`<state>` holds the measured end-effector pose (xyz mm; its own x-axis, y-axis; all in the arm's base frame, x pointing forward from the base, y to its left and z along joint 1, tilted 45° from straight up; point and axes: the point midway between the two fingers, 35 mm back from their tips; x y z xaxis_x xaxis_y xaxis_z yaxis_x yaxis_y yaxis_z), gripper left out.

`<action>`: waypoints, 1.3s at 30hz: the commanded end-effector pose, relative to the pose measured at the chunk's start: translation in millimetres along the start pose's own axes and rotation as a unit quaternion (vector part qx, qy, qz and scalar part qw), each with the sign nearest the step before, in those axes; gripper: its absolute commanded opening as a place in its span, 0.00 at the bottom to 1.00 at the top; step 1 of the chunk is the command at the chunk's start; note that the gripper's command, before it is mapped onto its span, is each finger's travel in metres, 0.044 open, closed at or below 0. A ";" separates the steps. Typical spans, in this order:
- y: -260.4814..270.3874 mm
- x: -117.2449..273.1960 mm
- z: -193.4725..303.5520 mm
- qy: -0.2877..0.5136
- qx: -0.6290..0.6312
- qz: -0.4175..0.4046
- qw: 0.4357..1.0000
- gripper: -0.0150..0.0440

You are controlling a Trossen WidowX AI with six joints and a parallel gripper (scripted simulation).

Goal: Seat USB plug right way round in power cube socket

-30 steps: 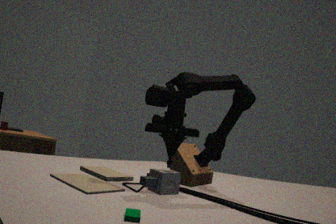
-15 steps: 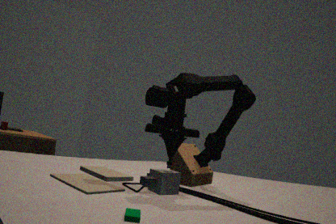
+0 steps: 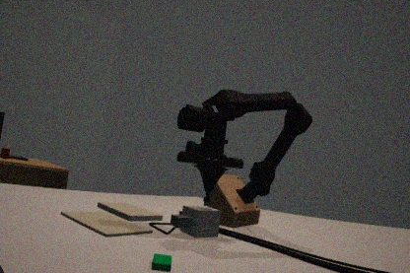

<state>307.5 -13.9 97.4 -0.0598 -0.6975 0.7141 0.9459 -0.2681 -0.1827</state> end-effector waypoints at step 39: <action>-0.1 -5.2 0.8 0.002 -0.006 -0.001 1.000 0.25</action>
<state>307.5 -10.5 94.2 -0.0598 -0.6976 0.7140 0.9431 -0.2739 -0.1886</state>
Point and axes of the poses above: the point midway between the two fingers, 35 mm back from their tips, its own x axis back along the fingers, its own y axis across the jaws, z = x × y, and after that the axes turned 2 degrees about -x, right-handed
